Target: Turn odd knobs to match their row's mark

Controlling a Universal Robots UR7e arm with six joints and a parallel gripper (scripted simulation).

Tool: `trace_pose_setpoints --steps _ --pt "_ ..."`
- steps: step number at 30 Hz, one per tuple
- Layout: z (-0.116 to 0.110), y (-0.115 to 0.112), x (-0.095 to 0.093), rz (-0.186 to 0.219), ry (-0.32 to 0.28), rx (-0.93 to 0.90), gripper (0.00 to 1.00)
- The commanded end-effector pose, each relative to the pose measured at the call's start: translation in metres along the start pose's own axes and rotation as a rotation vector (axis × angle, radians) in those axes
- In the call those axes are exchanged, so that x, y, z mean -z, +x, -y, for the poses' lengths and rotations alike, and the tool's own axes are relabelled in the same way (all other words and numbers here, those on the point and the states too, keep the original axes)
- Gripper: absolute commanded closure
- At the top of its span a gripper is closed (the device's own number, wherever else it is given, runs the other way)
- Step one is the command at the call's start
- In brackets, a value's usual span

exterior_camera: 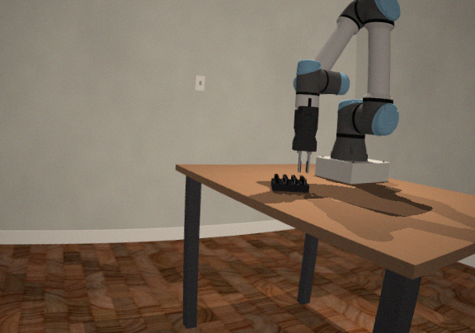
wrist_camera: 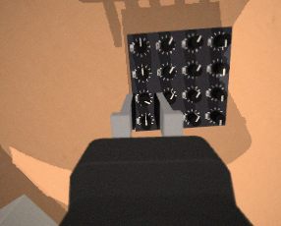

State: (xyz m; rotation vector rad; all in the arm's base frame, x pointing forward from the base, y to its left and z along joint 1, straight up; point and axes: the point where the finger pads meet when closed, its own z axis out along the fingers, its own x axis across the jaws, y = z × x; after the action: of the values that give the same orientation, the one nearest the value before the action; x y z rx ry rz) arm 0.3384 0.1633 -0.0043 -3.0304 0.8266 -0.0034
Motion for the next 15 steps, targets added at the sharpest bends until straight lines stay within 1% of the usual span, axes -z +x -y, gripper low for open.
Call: trace_pose_setpoints --steps 1,15 --pt "0.0002 0.0005 -0.0045 -0.001 0.001 0.000 0.54" --pt "0.0001 0.0006 -0.0076 -0.001 0.001 0.000 0.54"
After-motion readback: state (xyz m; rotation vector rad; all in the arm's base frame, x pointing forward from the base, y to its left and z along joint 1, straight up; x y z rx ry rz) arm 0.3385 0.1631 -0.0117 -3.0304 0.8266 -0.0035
